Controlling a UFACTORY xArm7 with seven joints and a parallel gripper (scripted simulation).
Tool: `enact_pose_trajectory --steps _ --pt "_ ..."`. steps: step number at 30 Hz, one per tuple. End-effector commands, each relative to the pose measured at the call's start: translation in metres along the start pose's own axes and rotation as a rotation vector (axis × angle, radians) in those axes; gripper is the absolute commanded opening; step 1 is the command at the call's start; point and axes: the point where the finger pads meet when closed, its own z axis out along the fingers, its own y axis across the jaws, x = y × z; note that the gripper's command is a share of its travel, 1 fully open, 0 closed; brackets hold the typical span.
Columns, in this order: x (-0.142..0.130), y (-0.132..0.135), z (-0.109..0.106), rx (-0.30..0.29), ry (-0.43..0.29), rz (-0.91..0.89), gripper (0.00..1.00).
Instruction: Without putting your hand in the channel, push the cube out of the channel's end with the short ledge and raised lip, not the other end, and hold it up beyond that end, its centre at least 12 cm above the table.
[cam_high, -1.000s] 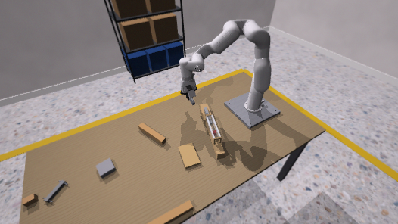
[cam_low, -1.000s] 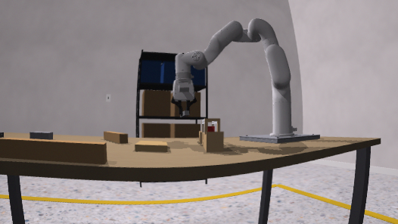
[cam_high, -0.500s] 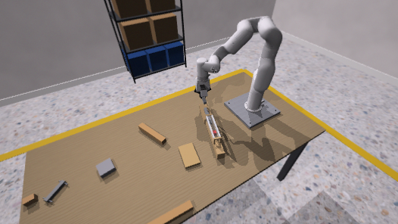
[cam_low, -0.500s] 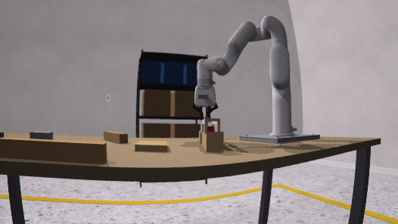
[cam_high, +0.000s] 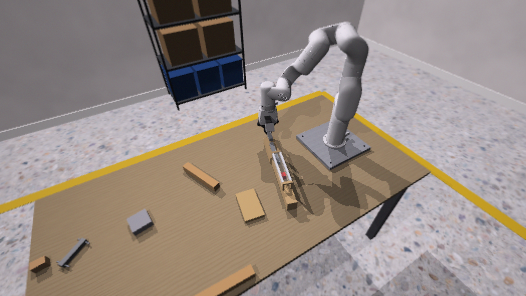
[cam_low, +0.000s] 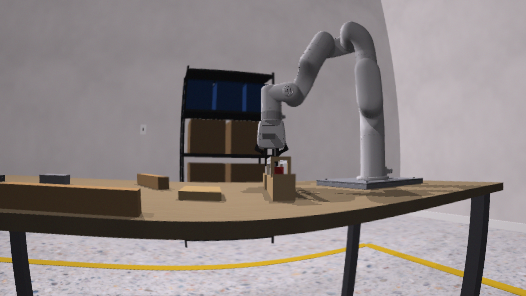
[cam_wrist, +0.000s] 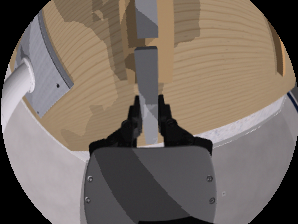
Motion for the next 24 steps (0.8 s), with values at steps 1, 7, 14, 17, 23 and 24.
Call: enact_pose_trajectory --steps 1,7,14,17,23,24 --pt "-0.0005 0.0014 0.0083 -0.003 -0.001 0.0 0.0" --pt "-0.0005 0.0014 0.0142 -0.003 -0.001 0.0 0.0" --pt "-0.0005 0.0014 0.0149 -0.003 -0.001 0.0 0.0" --pt "-0.0005 0.0014 0.0149 -0.003 -0.001 0.0 0.0" --pt "-0.0005 0.0014 0.0149 -0.003 -0.001 0.0 0.0" --pt "-0.0005 0.0014 0.0149 -0.003 -0.001 0.0 0.0"
